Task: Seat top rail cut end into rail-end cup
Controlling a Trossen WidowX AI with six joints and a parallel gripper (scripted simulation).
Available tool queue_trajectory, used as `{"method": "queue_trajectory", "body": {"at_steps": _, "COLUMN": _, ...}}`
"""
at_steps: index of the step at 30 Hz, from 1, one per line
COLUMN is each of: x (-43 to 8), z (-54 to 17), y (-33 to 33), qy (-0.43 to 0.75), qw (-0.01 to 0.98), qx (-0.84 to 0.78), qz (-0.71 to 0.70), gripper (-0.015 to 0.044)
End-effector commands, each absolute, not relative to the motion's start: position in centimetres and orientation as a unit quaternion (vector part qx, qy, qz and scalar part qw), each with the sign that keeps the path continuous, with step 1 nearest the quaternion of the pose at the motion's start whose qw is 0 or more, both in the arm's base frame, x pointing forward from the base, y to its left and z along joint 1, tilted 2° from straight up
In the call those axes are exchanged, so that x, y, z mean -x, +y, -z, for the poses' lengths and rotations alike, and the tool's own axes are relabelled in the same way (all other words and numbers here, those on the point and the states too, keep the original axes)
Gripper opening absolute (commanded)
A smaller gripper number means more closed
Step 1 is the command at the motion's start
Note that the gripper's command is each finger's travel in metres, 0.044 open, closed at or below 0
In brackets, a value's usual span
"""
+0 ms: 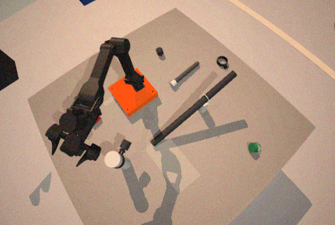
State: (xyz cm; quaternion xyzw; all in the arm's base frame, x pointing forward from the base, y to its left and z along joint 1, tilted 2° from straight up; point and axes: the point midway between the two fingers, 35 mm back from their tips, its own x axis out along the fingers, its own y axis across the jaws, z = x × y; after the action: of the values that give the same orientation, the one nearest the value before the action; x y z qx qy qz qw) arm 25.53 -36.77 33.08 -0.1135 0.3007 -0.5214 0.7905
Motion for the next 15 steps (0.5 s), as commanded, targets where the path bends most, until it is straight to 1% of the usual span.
{"method": "queue_trajectory", "body": {"at_steps": 1, "x": -29.4, "z": -31.4, "y": -30.3, "qy": 0.318, "qw": 0.842, "qx": 0.088, "qz": 0.427, "gripper": 0.044}}
{"method": "queue_trajectory", "body": {"at_steps": 5, "x": -31.8, "z": -29.3, "y": -24.1, "qy": 0.344, "qw": 0.874, "qx": 0.061, "qz": 0.339, "gripper": 0.044}}
{"method": "queue_trajectory", "body": {"at_steps": 8, "x": -32.8, "z": -27.8, "y": -19.3, "qy": 0.369, "qw": 0.888, "qx": 0.04, "qz": 0.272, "gripper": 0.044}}
{"method": "queue_trajectory", "body": {"at_steps": 11, "x": -32.9, "z": -26.3, "y": -14.4, "qy": 0.397, "qw": 0.894, "qx": 0.021, "qz": 0.207, "gripper": 0.044}}
{"method": "queue_trajectory", "body": {"at_steps": 15, "x": -31.8, "z": -24.5, "y": -8.1, "qy": 0.44, "qw": 0.89, "qx": -0.003, "qz": 0.123, "gripper": 0.044}}
